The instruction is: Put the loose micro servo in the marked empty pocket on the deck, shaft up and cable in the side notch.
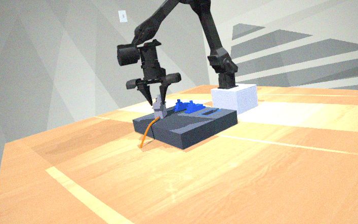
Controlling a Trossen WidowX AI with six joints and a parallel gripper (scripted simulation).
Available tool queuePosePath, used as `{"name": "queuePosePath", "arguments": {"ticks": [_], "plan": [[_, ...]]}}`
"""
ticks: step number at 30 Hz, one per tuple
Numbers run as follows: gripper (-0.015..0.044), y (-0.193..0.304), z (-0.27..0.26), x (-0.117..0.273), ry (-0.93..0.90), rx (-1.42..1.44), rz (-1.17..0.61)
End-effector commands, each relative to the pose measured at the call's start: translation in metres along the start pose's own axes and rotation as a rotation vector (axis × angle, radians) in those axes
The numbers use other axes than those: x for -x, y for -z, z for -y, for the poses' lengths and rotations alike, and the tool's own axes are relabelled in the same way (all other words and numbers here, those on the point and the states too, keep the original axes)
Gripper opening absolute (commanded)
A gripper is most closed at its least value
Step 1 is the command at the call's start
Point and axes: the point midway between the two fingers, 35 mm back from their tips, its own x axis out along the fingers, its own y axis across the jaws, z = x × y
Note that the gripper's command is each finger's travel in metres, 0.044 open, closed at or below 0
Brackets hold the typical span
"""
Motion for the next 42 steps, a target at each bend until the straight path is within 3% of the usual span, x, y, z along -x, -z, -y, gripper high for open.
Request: {"name": "queuePosePath", "arguments": {"ticks": [1, 6, 10, 16, 32, 42], "plan": [[0.0118, 0.001, 0.0, -0.001, 0.002, -0.006, -0.003], [0.0085, 0.001, 0.0, -0.001, 0.002, -0.006, -0.003], [0.0, 0.001, 0.0, 0.009, 0.002, -0.006, -0.003], [0.0, -0.004, 0.006, 0.029, 0.002, -0.006, -0.003], [0.0, -0.023, 0.012, 0.029, 0.003, -0.006, -0.001], [0.0, 0.001, 0.039, 0.029, 0.005, -0.006, -0.003]]}}
